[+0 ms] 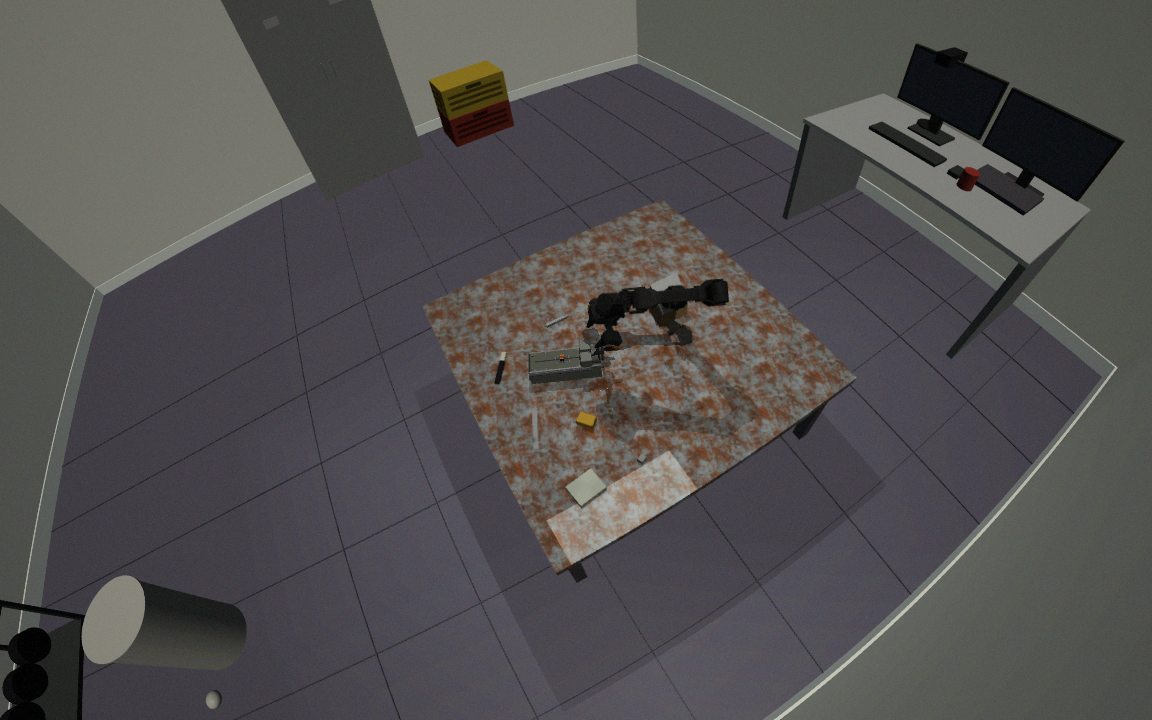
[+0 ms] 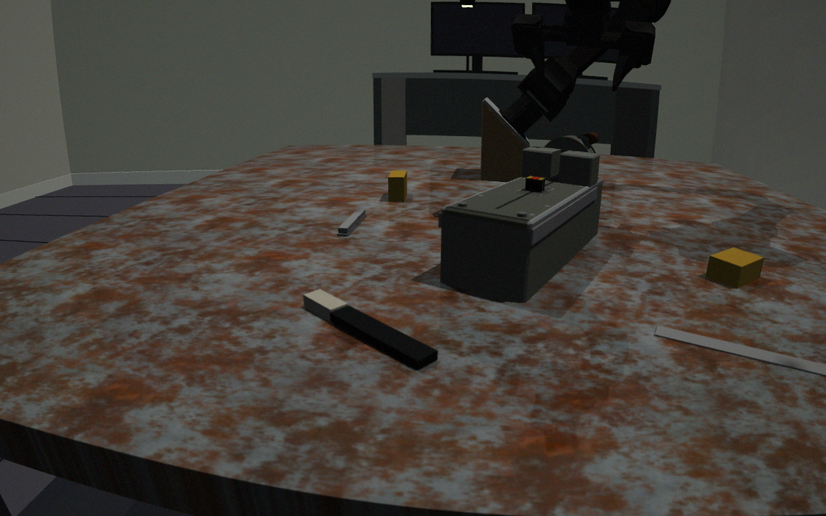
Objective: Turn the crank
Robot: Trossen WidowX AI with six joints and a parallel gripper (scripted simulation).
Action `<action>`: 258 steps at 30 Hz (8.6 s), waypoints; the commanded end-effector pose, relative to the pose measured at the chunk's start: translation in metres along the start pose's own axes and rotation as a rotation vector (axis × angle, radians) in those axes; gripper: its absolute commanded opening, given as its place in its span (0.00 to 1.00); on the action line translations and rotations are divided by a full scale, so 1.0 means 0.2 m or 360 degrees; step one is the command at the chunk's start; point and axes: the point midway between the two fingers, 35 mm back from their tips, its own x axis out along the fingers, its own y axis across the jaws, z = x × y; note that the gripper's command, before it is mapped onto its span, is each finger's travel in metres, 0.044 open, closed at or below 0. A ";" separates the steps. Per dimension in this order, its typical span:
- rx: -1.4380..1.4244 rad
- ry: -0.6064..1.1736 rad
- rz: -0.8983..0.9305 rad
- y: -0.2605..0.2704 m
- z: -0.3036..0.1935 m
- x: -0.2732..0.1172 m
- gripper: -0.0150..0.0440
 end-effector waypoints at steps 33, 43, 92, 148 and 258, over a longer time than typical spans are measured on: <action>-0.0491 -0.0024 0.0410 -0.29 0.13 0.42 1.00; -0.0491 -0.0024 0.0410 -0.29 0.13 0.42 1.00; -0.0496 -0.0021 0.0415 -0.29 0.12 0.42 0.57; -0.0496 -0.0020 0.0417 -0.29 0.12 0.42 0.74; -0.0496 -0.0019 0.0420 -0.28 0.12 0.42 1.00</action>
